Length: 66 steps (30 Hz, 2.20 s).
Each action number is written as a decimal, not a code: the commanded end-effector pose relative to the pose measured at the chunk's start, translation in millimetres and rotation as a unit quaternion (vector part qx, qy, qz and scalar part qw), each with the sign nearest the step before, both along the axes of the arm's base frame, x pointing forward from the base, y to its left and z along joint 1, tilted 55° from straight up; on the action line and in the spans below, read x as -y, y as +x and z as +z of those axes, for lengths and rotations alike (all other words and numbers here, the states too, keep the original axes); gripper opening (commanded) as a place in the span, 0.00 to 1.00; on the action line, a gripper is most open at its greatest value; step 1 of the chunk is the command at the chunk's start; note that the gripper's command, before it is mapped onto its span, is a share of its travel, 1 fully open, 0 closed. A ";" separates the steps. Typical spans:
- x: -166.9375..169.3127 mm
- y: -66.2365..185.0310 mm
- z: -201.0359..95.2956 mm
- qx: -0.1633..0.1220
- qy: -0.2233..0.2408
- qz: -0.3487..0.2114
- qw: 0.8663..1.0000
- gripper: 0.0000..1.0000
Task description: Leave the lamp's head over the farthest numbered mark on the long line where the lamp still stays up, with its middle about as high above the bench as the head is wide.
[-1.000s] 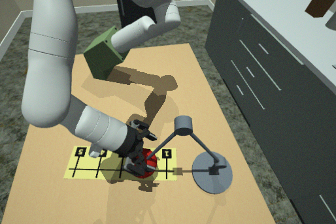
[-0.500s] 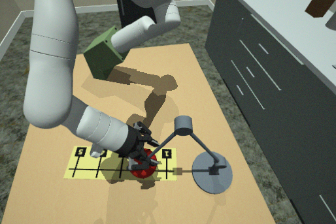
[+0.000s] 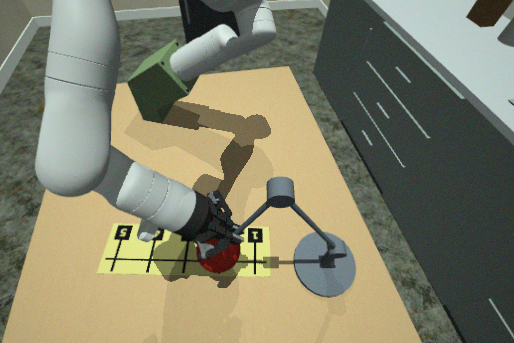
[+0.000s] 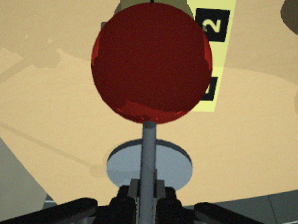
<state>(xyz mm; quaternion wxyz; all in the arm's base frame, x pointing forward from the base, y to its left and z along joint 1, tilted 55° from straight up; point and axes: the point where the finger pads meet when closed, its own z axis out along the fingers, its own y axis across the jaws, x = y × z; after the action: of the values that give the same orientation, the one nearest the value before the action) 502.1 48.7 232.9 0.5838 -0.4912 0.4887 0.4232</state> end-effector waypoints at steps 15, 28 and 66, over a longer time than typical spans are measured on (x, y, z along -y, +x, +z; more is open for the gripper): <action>5.7 1.0 -8.3 0.001 0.000 0.000 1.000 0.00; 19.2 3.1 -32.3 0.002 -0.001 0.001 1.000 0.00; 38.7 7.3 -65.3 0.003 0.000 0.003 1.000 1.00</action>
<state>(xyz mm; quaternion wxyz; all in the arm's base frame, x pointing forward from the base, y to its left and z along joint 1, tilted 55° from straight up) 509.0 11.7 167.2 0.5831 -0.4949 0.4845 0.4246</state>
